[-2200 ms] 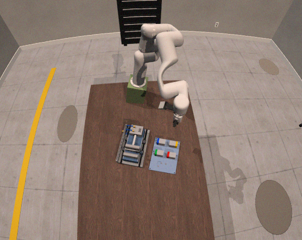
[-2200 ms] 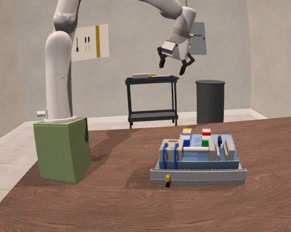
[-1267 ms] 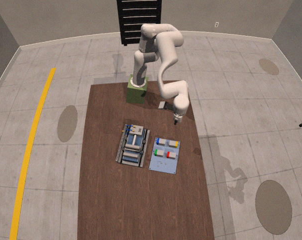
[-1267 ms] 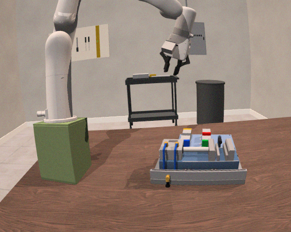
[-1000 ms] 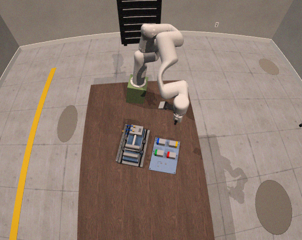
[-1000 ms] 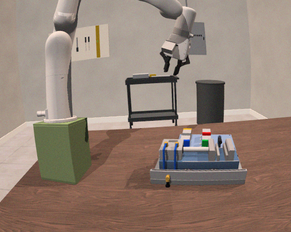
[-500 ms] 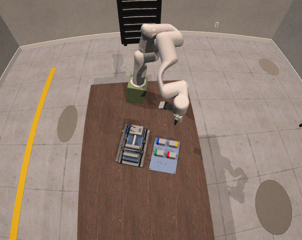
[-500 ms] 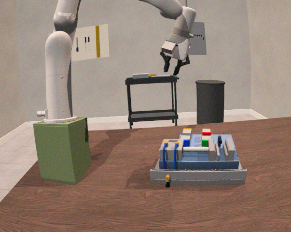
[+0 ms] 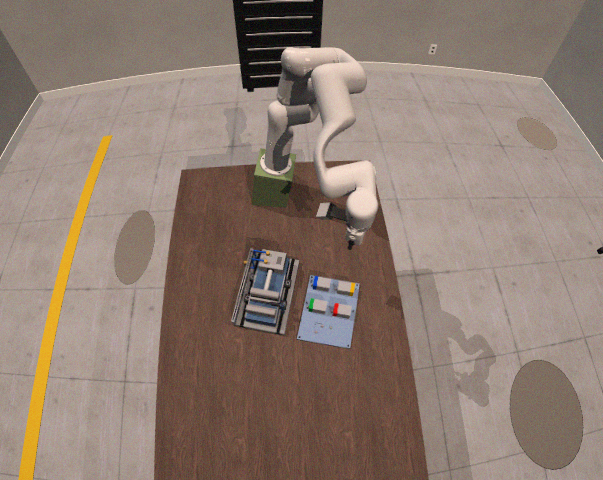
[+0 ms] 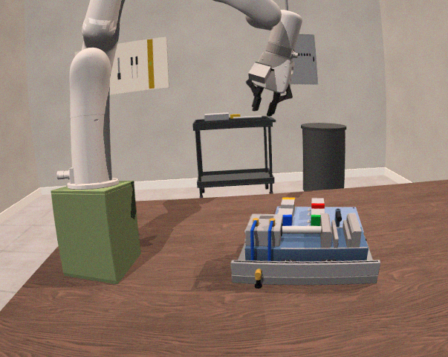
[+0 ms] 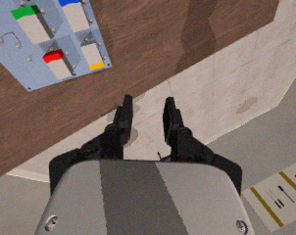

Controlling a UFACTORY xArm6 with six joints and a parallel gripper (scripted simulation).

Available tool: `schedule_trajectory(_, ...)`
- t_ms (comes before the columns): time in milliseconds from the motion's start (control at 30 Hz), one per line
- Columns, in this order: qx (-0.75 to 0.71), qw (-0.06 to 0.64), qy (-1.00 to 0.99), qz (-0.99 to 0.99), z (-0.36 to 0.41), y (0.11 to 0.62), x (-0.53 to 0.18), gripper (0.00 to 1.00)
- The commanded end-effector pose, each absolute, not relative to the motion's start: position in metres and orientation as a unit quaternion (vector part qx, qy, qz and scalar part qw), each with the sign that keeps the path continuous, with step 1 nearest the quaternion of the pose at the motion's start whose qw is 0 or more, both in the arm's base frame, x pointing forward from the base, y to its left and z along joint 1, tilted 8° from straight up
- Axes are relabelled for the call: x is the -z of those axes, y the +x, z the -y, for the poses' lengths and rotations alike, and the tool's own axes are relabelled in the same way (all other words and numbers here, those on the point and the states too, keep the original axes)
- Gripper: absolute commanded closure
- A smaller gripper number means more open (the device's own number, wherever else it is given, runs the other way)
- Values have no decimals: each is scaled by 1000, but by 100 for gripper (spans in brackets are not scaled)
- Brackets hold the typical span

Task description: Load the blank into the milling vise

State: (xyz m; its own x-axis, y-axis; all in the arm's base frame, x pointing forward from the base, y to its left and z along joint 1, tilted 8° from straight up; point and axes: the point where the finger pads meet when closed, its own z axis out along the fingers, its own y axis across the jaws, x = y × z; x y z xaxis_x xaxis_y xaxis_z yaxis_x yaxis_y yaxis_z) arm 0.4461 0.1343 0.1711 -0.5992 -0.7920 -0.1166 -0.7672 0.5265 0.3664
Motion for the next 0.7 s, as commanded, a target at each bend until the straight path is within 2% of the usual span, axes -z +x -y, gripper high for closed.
schedule_trajectory(0,193,30,447,873,-134,447,-173,60)
schedule_trajectory(600,193,30,447,873,-134,447,-173,60)
schedule_trajectory(633,193,30,447,873,-134,447,-173,0)
schedule_trajectory(667,193,30,447,873,-134,447,-173,0)
